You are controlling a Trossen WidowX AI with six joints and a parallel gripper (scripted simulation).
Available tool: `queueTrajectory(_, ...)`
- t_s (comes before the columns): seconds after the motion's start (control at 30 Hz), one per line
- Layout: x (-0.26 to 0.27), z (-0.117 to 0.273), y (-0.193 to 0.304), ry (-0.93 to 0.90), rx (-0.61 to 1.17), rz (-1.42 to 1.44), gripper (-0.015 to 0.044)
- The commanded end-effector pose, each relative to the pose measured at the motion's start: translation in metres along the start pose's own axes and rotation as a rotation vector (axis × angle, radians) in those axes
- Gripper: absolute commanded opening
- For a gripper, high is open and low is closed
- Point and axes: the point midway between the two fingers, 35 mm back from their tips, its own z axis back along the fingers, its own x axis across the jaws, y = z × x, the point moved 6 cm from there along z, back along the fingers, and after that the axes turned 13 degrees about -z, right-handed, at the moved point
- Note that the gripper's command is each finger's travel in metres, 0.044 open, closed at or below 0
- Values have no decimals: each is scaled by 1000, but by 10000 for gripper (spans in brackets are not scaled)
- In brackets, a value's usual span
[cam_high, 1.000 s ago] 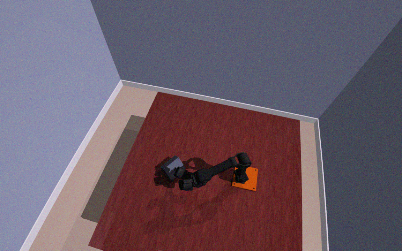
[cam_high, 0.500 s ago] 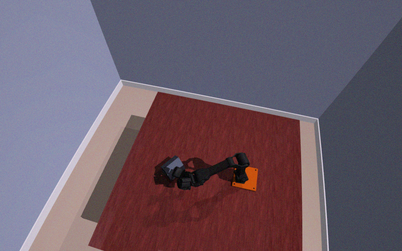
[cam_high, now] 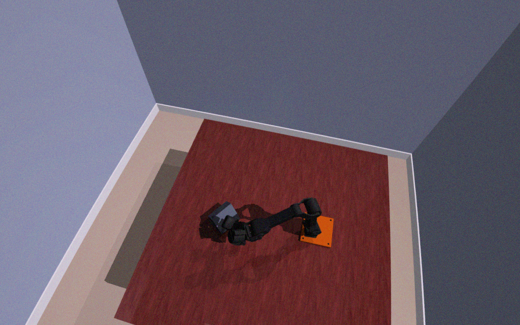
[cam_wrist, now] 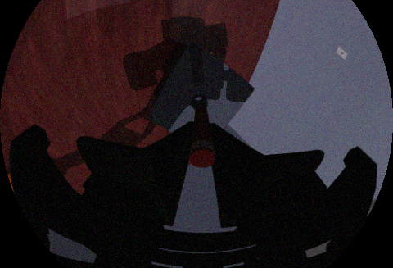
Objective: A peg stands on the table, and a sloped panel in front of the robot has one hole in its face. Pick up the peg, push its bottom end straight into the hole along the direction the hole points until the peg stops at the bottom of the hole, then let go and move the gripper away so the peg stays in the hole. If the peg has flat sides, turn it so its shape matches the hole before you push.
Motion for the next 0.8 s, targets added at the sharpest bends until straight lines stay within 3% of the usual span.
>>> queueTrajectory(0.0,1,-7,0,-5,1,3,0)
queueTrajectory(0.77,0,-17,1,2,1,-4,0)
